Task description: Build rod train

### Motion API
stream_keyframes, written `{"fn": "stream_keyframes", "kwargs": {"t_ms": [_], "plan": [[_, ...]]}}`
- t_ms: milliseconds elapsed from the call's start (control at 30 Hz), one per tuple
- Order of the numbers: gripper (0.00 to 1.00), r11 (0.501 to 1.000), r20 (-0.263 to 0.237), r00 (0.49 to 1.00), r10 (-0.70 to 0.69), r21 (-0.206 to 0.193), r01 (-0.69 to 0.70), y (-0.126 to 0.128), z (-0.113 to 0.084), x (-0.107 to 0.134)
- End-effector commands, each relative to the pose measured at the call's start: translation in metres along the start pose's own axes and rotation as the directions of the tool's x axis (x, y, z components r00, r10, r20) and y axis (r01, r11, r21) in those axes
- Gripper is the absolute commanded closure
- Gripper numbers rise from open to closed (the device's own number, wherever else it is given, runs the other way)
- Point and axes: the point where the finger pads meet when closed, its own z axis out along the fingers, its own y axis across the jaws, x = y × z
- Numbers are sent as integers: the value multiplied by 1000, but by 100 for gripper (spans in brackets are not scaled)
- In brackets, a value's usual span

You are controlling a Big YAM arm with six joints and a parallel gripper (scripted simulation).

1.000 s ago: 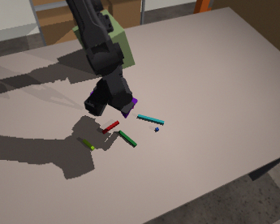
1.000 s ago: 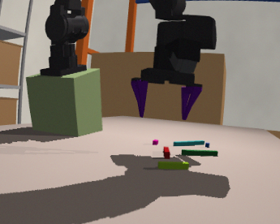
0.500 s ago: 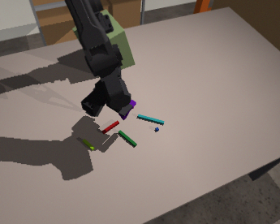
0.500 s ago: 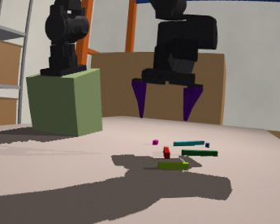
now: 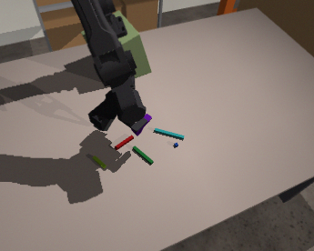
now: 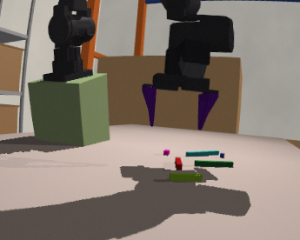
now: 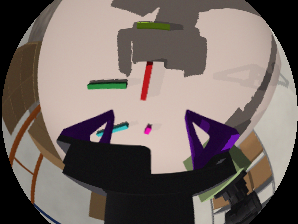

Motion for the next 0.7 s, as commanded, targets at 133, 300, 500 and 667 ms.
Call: {"fn": "stream_keyframes", "kwargs": {"t_ms": [133, 300, 500, 667], "plan": [[0, 988, 30, 989, 147, -49, -145, 19, -6, -32], [0, 975, 30, 976, 215, -55, -213, 18, -6, -40], [77, 980, 35, 981, 192, -67, -189, 26, -11, -34], [77, 980, 35, 981, 192, -67, -189, 26, -11, -34]]}}
